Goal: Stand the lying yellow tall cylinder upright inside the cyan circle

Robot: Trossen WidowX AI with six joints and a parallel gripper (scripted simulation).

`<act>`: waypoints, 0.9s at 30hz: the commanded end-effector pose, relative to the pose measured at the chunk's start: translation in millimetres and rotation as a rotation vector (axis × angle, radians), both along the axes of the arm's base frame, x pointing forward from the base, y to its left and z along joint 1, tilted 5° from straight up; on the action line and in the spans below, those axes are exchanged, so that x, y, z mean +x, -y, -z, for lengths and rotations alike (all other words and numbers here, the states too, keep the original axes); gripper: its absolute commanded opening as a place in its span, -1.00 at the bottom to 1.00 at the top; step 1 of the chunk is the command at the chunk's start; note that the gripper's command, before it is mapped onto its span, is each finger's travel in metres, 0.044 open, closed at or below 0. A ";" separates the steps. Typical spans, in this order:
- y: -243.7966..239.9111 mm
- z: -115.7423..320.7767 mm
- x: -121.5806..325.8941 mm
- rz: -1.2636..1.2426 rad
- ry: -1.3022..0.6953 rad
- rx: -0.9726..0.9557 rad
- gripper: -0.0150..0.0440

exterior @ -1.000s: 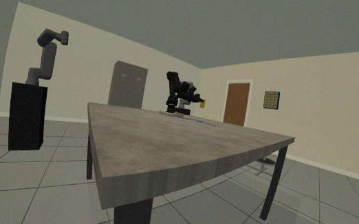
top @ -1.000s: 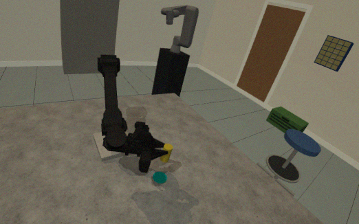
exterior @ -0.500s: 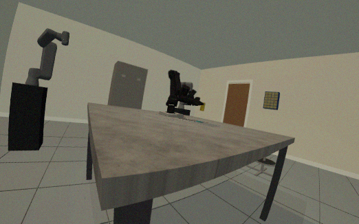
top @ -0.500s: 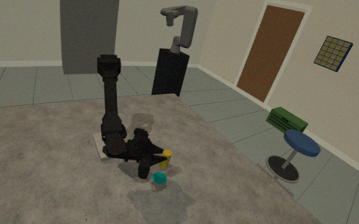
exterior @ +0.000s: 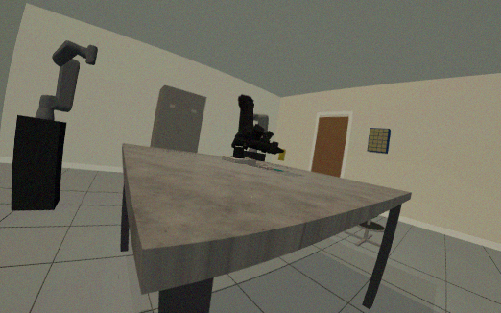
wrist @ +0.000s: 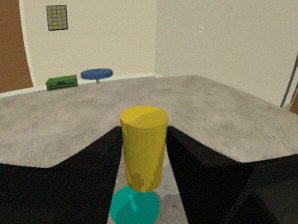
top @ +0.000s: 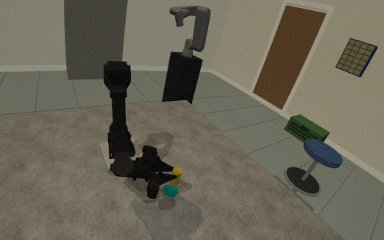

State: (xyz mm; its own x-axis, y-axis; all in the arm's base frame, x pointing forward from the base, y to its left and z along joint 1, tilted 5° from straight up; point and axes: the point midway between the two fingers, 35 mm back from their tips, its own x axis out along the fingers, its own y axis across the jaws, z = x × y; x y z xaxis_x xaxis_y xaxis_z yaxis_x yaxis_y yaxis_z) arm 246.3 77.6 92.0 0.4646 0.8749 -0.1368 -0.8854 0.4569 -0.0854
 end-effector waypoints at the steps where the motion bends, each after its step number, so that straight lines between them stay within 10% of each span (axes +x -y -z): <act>1: -0.6 7.4 -2.5 -0.007 0.001 0.004 -0.14; 27: 0.0 51.7 -7.5 -0.001 -0.004 0.002 -0.14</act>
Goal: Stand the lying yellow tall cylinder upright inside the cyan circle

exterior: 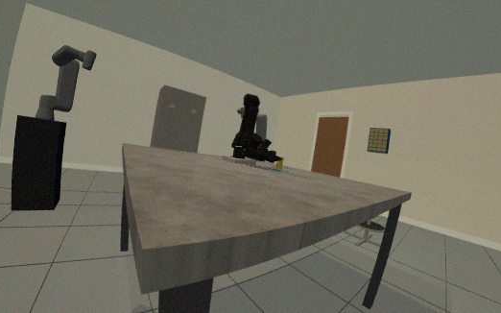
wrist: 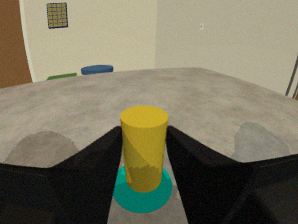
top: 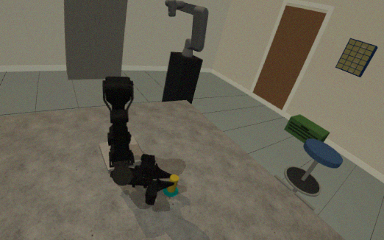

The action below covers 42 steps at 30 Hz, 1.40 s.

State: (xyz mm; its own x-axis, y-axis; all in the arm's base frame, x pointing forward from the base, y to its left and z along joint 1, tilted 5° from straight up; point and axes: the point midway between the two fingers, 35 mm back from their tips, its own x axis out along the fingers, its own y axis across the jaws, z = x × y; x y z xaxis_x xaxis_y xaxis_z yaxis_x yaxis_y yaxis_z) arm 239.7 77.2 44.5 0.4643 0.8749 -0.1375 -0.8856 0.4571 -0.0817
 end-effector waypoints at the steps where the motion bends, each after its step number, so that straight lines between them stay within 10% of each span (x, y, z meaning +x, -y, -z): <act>1: -0.3 6.0 -0.8 -0.001 -0.001 0.001 -0.14; 14: -0.3 8.8 -0.9 0.000 -0.001 0.000 -0.14; 25: -0.3 8.8 -0.9 0.000 -0.001 0.000 0.84; 42: -0.1 -24.6 5.7 -0.003 0.002 0.001 0.86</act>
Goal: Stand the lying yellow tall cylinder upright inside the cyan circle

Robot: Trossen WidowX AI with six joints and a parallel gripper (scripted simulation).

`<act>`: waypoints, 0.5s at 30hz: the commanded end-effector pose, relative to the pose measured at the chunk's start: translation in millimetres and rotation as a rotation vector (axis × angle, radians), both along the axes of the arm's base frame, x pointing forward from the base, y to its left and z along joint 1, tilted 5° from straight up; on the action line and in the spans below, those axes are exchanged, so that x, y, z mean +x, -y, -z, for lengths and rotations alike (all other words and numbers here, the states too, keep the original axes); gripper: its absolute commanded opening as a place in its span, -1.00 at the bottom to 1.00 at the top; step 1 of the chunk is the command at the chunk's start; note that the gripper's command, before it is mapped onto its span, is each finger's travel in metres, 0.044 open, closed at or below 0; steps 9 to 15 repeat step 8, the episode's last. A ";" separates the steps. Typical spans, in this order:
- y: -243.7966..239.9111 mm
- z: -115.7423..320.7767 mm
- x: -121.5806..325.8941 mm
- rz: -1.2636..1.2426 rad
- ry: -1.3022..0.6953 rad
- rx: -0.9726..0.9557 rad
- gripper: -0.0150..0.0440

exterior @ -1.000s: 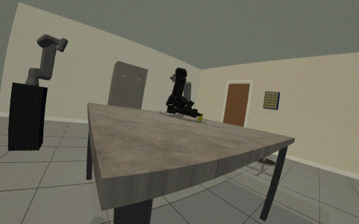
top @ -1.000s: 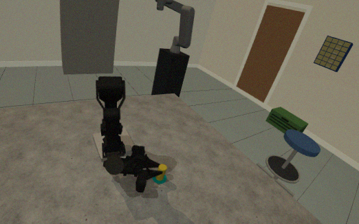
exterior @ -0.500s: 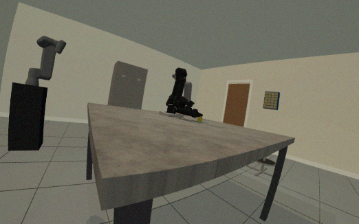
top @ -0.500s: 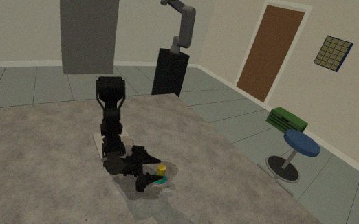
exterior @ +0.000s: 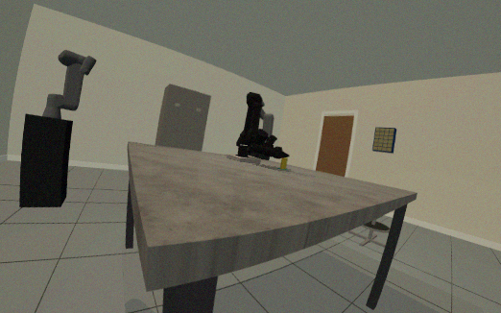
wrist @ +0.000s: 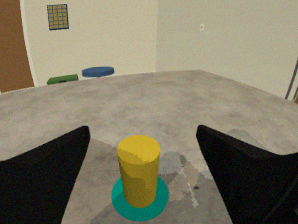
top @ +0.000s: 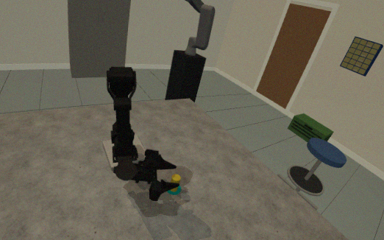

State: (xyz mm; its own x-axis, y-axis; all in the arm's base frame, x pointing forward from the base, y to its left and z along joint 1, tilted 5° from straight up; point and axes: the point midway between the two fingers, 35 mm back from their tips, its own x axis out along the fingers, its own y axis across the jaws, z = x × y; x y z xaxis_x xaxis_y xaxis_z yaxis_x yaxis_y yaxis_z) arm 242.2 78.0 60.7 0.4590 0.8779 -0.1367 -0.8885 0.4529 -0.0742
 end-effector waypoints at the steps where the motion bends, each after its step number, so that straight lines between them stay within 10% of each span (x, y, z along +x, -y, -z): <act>1: 0.6 -11.5 3.3 0.002 0.008 -0.003 0.86; 15: -0.9 -33.5 2.1 0.000 0.009 -0.002 0.86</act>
